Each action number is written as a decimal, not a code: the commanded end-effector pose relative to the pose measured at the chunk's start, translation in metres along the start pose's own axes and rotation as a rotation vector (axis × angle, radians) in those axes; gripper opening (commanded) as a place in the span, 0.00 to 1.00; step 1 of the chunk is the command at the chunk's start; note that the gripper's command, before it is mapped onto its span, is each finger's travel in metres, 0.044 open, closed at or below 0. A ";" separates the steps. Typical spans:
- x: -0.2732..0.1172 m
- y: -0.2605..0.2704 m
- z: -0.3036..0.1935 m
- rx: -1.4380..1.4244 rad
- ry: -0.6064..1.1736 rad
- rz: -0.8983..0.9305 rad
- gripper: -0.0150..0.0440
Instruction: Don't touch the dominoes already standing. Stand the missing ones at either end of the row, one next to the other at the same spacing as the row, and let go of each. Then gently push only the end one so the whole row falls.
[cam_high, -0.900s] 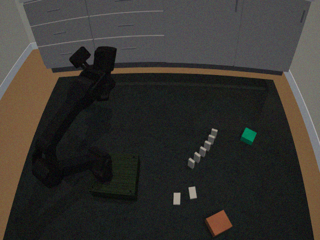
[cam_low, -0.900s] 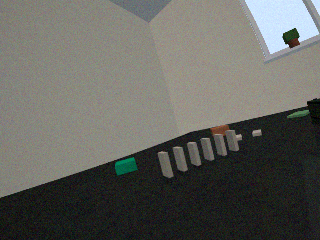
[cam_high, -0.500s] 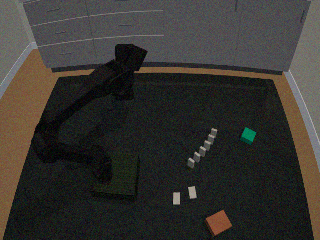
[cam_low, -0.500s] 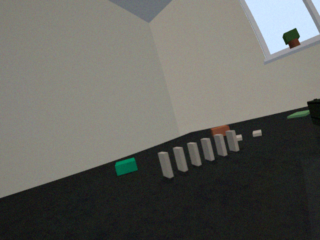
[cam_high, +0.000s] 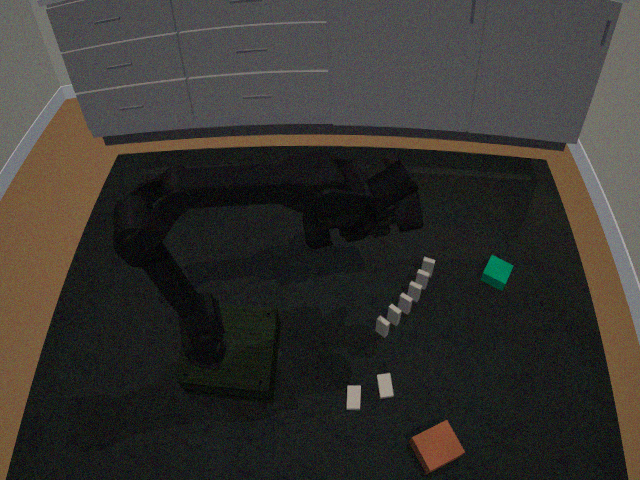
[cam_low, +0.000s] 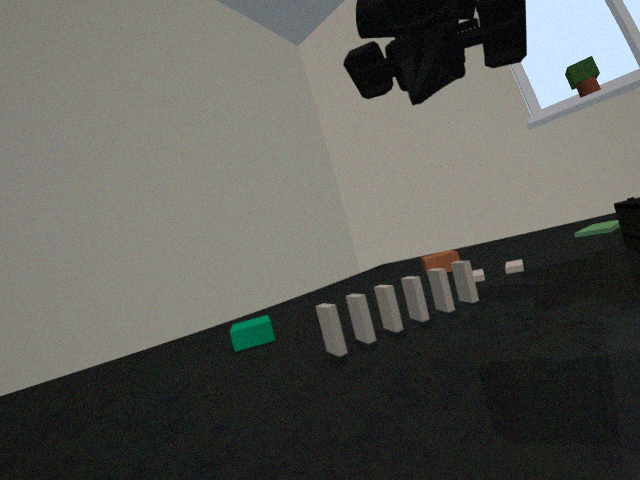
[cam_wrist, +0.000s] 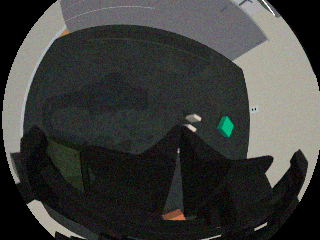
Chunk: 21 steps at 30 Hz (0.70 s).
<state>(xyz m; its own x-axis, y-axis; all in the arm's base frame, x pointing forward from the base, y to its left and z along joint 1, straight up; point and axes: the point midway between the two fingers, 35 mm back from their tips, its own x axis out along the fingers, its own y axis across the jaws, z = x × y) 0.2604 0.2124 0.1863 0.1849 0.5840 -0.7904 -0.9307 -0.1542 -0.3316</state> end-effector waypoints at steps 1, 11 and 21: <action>0.005 -0.022 -0.067 0.372 0.172 -0.018 0.25; -0.009 -0.020 -0.239 1.257 0.593 -0.127 0.25; -0.016 -0.008 -0.277 1.457 0.695 -0.165 0.25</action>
<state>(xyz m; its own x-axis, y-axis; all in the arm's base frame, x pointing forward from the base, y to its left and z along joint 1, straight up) 0.3503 -0.0144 0.0598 0.0338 0.0109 -0.9994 -0.3288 0.9444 -0.0008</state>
